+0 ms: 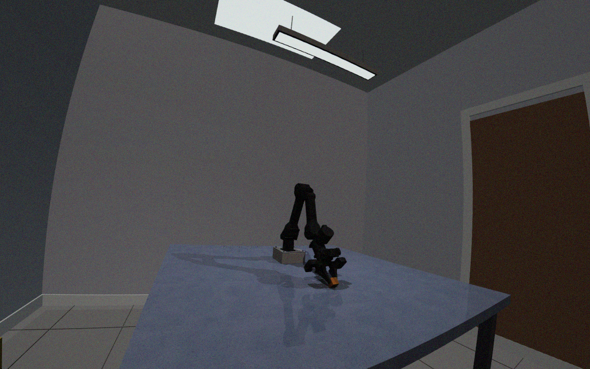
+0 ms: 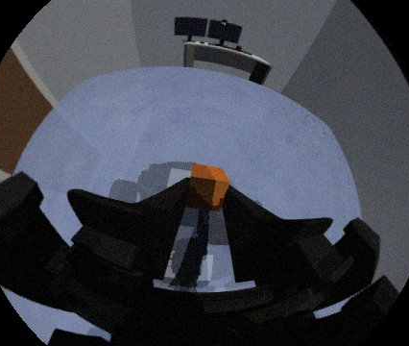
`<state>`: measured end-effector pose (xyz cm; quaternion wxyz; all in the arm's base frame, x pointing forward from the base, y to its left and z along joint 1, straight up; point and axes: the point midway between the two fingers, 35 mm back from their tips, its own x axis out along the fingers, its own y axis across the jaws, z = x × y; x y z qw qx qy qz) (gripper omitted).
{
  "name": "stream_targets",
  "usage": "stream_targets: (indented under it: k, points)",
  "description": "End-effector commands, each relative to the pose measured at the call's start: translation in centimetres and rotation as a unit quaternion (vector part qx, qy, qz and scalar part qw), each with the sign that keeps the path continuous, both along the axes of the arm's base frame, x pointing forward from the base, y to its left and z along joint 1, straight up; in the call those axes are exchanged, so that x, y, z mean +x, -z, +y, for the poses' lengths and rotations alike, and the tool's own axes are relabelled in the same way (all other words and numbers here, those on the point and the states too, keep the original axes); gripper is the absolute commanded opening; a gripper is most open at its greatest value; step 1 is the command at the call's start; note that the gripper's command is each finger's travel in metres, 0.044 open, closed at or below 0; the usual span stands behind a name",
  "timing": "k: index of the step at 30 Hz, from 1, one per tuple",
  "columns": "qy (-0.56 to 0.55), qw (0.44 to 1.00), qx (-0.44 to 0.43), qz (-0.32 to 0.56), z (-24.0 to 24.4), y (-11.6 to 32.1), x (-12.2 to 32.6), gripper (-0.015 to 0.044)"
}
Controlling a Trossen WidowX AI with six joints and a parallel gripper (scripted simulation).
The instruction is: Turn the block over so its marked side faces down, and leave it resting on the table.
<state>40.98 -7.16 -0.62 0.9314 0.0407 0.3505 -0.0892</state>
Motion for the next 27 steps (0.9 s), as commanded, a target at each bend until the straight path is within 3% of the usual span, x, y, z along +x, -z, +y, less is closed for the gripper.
stream_targets:
  k: [1, 13, 27]
  points:
    - [0.000, 1.000, -0.002, -0.020, 0.1, 0.8, -0.6, 0.0000]
    - [-0.001, 0.994, -0.027, -0.107, 0.4, 0.7, -1.5, 0.0000]
    - [-0.001, 0.992, -0.031, -0.125, 0.4, 0.4, -1.7, 0.0000]
